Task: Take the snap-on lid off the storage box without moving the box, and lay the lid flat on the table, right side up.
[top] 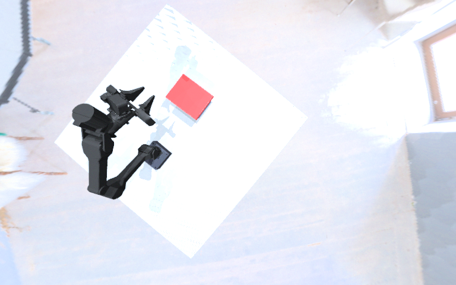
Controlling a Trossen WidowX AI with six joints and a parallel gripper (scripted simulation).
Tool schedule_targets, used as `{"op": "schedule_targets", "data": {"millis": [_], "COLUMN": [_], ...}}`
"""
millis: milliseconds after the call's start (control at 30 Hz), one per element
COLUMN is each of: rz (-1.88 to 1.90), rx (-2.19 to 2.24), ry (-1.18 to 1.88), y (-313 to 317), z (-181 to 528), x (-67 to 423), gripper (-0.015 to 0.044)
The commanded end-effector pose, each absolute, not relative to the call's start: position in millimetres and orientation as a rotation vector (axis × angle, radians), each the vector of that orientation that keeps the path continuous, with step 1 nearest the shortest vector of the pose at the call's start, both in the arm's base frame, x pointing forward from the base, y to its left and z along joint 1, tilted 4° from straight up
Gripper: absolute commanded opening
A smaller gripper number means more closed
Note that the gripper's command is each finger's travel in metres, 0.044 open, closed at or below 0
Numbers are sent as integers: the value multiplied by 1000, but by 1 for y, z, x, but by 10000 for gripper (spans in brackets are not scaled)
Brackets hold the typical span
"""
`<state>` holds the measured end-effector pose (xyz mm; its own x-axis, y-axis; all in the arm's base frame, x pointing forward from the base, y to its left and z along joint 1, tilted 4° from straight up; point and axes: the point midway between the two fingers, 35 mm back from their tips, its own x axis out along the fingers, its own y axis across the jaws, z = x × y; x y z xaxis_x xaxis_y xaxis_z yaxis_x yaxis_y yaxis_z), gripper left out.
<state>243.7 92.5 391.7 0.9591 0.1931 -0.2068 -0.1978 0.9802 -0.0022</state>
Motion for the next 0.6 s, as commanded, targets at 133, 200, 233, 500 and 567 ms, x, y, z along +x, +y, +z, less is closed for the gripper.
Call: {"op": "schedule_targets", "data": {"millis": [133,200,233,500,567], "rz": [59,16,-2,-156,-221], "rx": [659,776,821,1146,1262], "ry": [451,490,504,595,621], "y": [95,94,93,90,88], "z": [296,279,272,224,207], "x": [254,255,255,252,250], "gripper": [235,235,235,235,235]}}
